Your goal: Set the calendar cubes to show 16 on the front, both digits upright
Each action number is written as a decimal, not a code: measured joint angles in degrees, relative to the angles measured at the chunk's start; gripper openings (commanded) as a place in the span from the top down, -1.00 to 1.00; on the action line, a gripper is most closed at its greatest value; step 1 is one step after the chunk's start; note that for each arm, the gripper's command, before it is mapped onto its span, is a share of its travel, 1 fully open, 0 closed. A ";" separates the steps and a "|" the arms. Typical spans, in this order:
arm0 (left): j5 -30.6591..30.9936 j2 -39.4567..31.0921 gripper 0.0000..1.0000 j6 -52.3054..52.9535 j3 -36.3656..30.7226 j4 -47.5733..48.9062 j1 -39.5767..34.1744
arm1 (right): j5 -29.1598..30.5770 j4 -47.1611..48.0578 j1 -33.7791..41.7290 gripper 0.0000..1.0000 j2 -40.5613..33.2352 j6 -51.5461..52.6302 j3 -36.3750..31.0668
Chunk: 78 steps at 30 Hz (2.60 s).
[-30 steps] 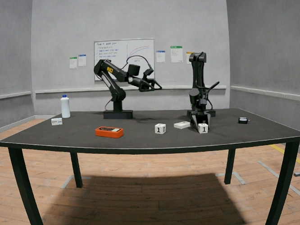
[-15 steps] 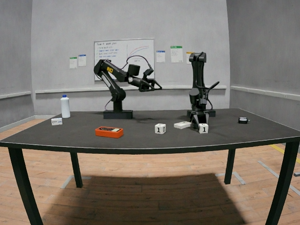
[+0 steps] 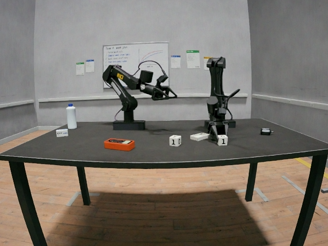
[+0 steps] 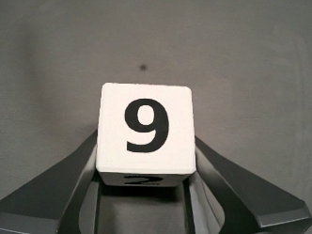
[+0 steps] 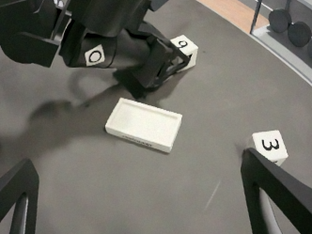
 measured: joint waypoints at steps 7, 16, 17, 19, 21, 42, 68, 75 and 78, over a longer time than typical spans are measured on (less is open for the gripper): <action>0.02 -4.39 0.29 0.00 -0.04 -4.39 0.00 | 0.00 0.00 0.00 -1.00 0.00 0.00 0.00; -0.17 -18.38 0.29 -0.04 0.66 -13.53 0.00 | 0.00 0.00 0.00 -1.00 0.00 0.00 0.00; -0.17 -18.38 0.29 -0.04 0.61 -14.03 0.00 | 0.00 0.00 0.00 -1.00 0.00 0.00 0.00; -0.20 -17.57 0.29 -0.07 0.66 -13.66 0.00 | 0.00 0.00 0.00 -1.00 0.00 0.00 0.00; -0.20 -15.41 0.29 -0.11 0.66 -12.11 0.00 | 0.00 0.00 0.00 -1.00 0.00 0.00 0.00; -0.15 -3.52 0.29 3.65 -0.39 -5.62 0.00 | 0.00 0.00 0.00 -1.00 0.00 0.00 0.00; -2.32 0.55 0.29 37.38 37.09 -57.44 -1.07 | 0.00 0.00 0.00 -1.00 0.00 0.00 0.00; -2.40 3.23 0.29 46.23 46.47 -74.18 -1.51 | 0.00 0.00 0.00 -1.00 0.00 0.00 0.00; -2.51 4.66 0.29 50.23 50.95 -81.33 -1.60 | 0.00 0.00 0.00 -1.00 0.00 0.00 0.00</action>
